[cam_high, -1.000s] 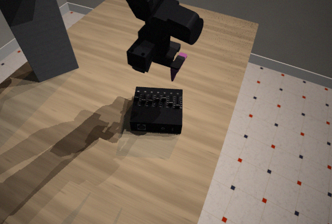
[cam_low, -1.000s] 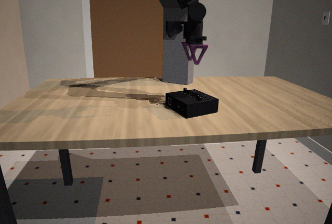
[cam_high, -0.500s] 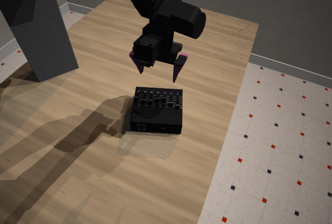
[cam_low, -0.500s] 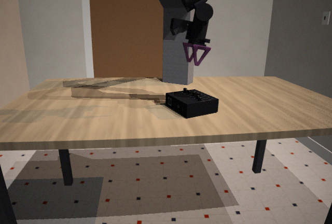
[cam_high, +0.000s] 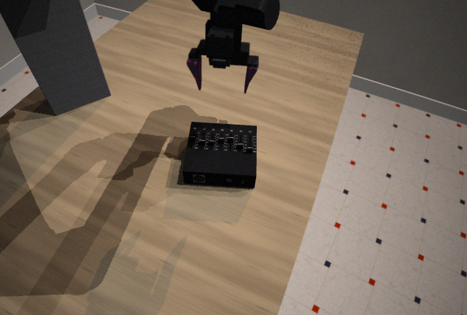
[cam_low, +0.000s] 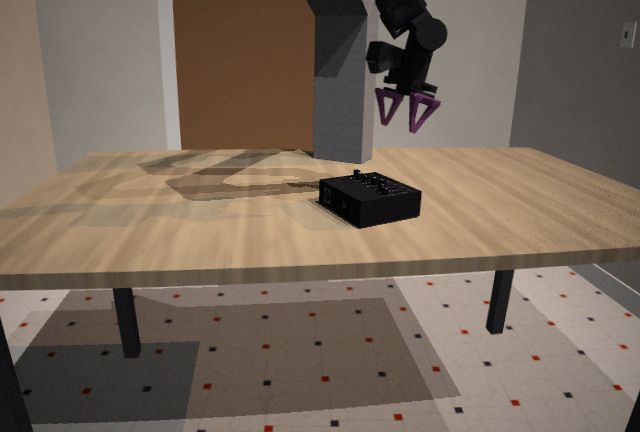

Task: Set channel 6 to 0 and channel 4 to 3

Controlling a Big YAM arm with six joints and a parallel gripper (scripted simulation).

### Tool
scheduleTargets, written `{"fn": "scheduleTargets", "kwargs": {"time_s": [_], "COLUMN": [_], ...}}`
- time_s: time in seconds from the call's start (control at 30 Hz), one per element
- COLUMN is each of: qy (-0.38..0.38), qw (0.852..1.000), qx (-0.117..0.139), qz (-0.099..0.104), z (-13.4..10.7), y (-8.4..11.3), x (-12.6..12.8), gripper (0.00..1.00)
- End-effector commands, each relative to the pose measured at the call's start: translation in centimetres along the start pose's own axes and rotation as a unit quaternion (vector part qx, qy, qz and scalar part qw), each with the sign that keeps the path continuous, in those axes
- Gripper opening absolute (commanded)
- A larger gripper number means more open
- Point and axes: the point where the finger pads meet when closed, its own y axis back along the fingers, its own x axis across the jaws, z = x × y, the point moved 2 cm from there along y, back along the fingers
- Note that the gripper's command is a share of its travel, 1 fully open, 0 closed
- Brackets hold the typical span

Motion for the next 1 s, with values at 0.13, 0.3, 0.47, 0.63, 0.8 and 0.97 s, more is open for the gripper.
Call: {"fn": "scheduleTargets", "kwargs": {"time_s": [0.13,0.3,0.47,0.63,0.8,0.97], "qy": [0.017,0.019,0.019,0.018,0.018,0.018], "qw": [1.0,1.0,1.0,1.0,1.0,1.0], "qx": [-0.001,0.003,0.002,0.003,0.003,0.003], "qz": [-0.003,0.008,0.008,0.008,0.008,0.008], "z": [0.0,-0.4,-0.4,-0.4,-0.4,-0.4], "y": [-0.2,0.6,0.6,0.6,0.6,0.6], "x": [-0.3,0.5,0.5,0.5,0.5,0.5], "gripper": [1.0,1.0,1.0,1.0,1.0,1.0]}}
